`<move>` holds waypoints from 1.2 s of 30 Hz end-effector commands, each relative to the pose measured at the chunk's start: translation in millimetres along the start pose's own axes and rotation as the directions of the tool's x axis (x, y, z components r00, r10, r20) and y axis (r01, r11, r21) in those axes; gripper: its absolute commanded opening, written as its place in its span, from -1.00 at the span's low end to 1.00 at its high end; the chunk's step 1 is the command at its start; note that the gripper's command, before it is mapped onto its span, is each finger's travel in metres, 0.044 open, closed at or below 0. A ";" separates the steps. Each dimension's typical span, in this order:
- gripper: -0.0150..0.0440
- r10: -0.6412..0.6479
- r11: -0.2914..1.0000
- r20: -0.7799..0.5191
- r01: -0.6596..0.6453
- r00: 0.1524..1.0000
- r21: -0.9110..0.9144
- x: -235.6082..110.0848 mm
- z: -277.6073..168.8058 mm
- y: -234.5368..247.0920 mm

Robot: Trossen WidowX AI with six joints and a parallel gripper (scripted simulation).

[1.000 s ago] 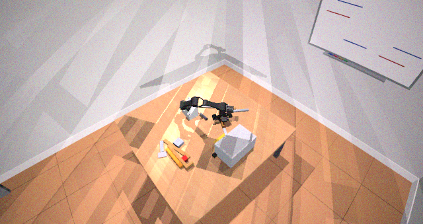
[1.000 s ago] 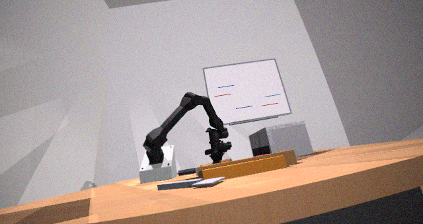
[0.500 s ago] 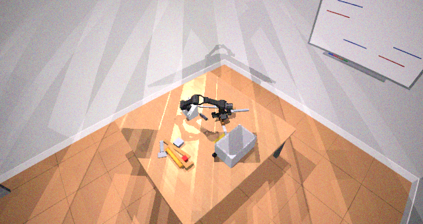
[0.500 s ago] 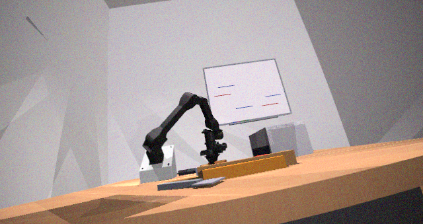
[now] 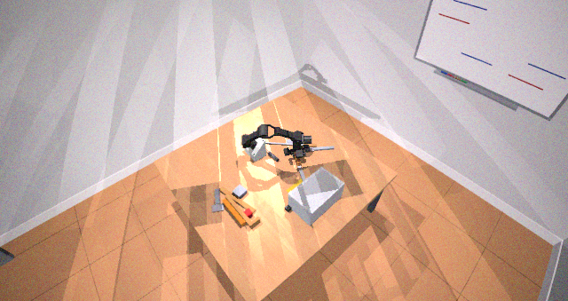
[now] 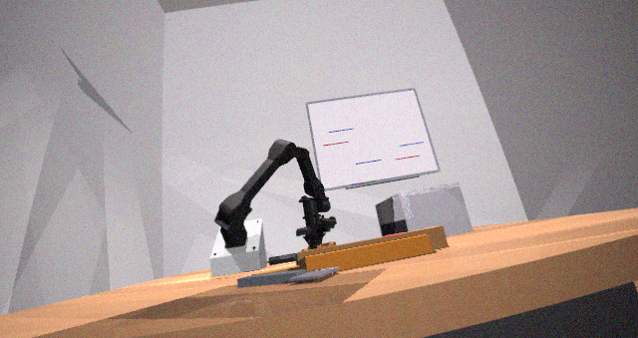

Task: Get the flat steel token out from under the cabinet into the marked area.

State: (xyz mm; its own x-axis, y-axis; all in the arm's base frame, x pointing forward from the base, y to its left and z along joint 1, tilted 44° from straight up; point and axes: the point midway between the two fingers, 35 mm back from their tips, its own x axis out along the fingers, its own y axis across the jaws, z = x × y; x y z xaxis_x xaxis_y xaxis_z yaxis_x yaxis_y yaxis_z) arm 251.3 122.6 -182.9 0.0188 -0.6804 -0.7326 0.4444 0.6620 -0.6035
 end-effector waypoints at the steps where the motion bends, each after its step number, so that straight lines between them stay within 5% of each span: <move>1: -0.49 0.000 1.000 0.000 0.000 1.000 0.001 -0.2 0.3 0.0; 36: -0.49 -0.001 1.000 -0.001 0.001 1.000 -0.002 -2.0 -57.3 0.7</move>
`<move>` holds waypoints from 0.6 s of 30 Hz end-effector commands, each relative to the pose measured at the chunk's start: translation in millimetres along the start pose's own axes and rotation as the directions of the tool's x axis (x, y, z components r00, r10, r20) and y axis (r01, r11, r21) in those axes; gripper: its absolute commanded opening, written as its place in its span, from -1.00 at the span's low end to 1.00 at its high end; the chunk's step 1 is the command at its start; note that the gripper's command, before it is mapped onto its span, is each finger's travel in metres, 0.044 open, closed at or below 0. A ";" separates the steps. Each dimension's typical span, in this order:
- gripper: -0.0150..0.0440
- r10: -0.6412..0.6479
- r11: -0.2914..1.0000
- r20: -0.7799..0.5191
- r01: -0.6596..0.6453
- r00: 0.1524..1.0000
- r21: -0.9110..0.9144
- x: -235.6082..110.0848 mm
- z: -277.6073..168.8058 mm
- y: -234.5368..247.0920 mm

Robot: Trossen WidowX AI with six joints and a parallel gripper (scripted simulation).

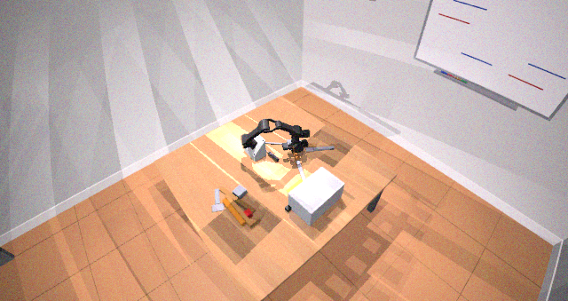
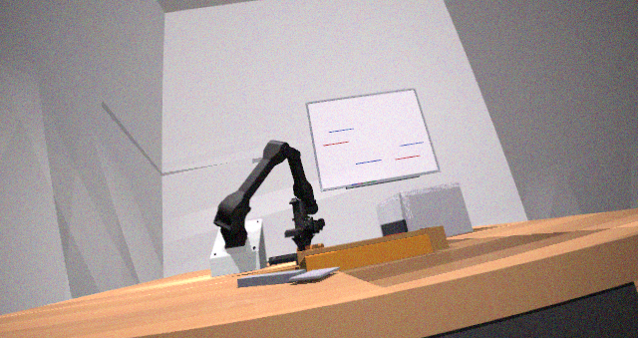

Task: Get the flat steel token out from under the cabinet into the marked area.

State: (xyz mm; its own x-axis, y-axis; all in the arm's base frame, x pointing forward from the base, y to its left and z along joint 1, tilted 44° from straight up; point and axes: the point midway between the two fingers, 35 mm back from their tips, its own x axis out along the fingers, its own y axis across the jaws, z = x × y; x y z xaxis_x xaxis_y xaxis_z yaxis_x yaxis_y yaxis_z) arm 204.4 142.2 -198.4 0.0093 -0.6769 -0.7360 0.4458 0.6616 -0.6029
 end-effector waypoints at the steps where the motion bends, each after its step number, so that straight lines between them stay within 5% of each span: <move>1: -0.40 0.000 1.000 0.000 0.000 1.000 0.000 0.0 0.0 0.0; 13: 0.67 0.000 1.000 0.000 0.000 1.000 0.000 -2.2 0.1 0.4; 18: 1.00 0.002 1.000 0.002 -0.002 1.000 -0.001 -40.6 0.4 4.1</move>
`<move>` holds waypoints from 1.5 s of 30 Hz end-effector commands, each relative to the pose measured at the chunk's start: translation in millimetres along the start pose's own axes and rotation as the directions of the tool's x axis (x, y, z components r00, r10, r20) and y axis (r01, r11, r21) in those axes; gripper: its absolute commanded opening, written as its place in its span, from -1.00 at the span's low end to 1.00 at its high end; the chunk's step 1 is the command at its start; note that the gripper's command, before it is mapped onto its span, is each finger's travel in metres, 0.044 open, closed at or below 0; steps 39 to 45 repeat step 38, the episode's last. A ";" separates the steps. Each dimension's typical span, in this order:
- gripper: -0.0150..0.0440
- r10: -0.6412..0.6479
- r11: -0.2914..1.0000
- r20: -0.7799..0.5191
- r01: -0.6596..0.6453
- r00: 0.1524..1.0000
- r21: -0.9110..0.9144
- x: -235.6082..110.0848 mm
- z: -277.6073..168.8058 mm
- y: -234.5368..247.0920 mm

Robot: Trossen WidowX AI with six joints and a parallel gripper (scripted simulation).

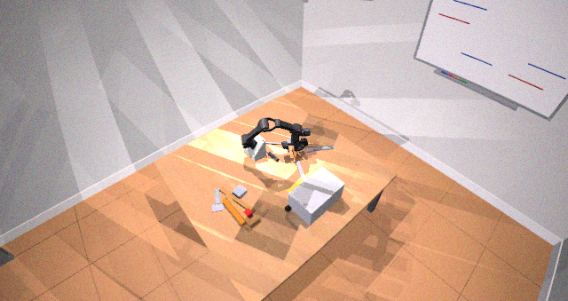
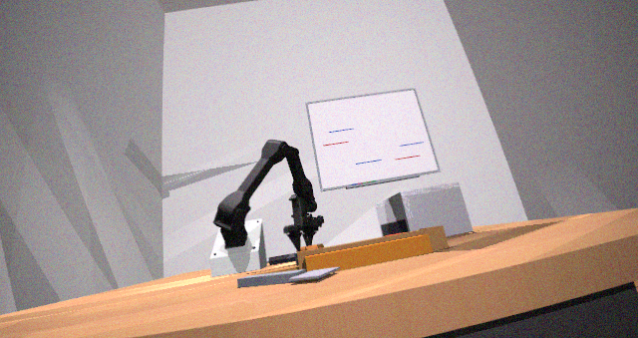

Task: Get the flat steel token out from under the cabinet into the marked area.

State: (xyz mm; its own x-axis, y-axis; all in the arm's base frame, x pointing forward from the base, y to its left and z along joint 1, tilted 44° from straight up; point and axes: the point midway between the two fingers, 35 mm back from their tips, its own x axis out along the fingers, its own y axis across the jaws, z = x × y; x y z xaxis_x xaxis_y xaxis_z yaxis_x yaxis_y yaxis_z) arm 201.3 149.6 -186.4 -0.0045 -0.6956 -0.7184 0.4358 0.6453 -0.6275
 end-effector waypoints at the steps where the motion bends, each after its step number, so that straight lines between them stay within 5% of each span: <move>1: 1.00 0.031 0.999 0.005 -0.031 1.000 0.010 -39.0 1.7 6.9; 6: 1.00 0.029 1.000 0.008 -0.029 1.000 0.010 -86.6 -1.1 1.8; 45: 1.00 0.032 0.999 0.016 -0.032 0.999 0.002 -74.3 -1.3 3.9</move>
